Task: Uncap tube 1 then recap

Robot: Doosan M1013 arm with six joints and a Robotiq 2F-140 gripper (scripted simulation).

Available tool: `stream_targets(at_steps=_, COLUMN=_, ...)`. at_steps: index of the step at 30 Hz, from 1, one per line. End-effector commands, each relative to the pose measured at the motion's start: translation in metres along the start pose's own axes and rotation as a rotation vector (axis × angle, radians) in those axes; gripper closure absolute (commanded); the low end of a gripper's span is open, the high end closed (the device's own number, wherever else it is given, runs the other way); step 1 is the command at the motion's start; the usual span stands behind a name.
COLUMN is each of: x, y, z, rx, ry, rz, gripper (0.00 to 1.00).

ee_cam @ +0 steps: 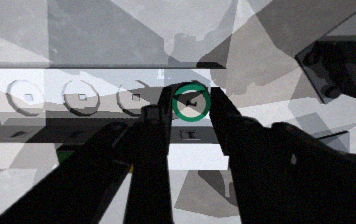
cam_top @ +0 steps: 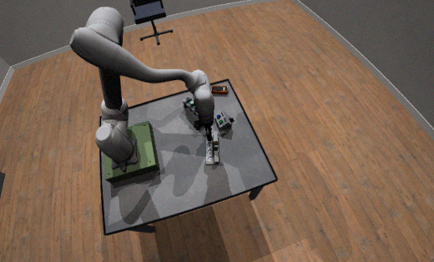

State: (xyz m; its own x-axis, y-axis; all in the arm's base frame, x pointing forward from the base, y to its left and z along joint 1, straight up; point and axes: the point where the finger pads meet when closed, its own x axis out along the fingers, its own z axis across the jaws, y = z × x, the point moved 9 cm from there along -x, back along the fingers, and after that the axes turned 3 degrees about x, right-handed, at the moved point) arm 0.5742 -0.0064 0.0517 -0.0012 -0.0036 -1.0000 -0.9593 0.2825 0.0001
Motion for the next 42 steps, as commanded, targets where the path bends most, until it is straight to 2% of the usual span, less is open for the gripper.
stream_targets(at_steps=1, x=0.001, y=0.000, z=0.000, rx=0.000, ry=-0.001, rz=-0.001, gripper=0.70)
stream_targets(at_steps=10, x=0.003, y=0.000, z=0.000, rx=0.000, ry=-0.001, rz=-0.001, gripper=0.70)
stream_targets(at_steps=11, x=0.003, y=0.000, z=0.000, rx=0.000, ry=-0.001, rz=-0.001, gripper=0.64)
stream_targets(at_steps=25, x=0.003, y=0.000, z=0.000, rx=0.000, ry=-0.001, rz=-0.001, gripper=0.64)
stream_targets(at_steps=36, x=-0.052, y=0.000, z=0.000, rx=0.000, ry=-0.001, rz=-0.001, gripper=0.64)
stream_targets(at_steps=38, x=-0.052, y=0.000, z=0.000, rx=0.000, ry=-0.001, rz=-0.001, gripper=0.64)
stream_targets(at_steps=42, x=-0.072, y=0.000, z=0.000, rx=0.000, ry=-0.001, rz=-0.001, gripper=0.64)
